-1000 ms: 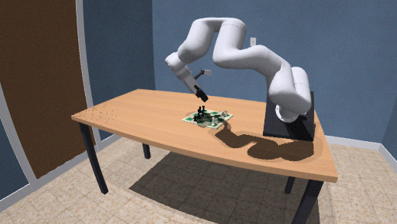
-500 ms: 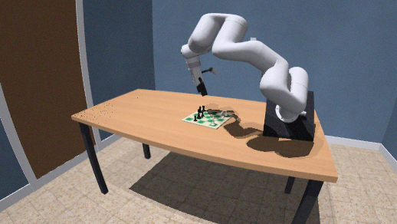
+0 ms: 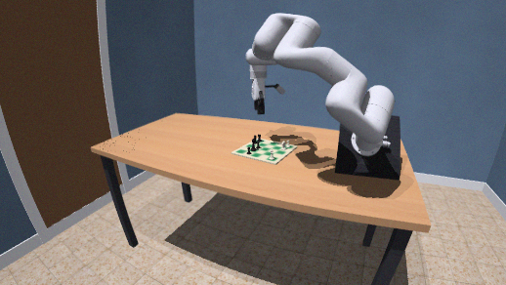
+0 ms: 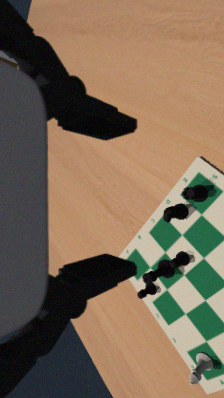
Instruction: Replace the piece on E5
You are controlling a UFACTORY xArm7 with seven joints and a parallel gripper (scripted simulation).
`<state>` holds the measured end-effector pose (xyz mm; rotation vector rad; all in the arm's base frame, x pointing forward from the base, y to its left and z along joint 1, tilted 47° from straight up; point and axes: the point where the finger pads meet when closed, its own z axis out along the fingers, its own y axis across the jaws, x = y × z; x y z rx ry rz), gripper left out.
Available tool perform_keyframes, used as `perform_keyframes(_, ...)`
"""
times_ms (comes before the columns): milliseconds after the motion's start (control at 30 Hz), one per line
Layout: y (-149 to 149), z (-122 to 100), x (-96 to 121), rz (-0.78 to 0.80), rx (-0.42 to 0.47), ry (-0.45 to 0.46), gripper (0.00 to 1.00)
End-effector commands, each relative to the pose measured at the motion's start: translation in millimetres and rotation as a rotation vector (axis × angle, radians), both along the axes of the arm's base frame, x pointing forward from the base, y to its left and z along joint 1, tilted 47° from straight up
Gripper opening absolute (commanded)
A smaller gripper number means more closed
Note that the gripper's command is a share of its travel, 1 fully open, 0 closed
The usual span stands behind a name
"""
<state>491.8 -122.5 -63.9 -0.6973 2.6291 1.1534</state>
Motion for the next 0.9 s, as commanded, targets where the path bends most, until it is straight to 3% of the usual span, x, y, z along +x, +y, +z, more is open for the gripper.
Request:
perform_keyframes(0, -3.3, 0.6, 1.5, -0.007, 0.001, -0.006, 1.00)
perform_keyframes(600, -3.2, 0.4, 1.4, -0.003, 0.001, -0.010, 1.00)
perform_keyframes(867, -2.0, -2.8, -0.3, 0.089, 0.004, -0.103, 1.00)
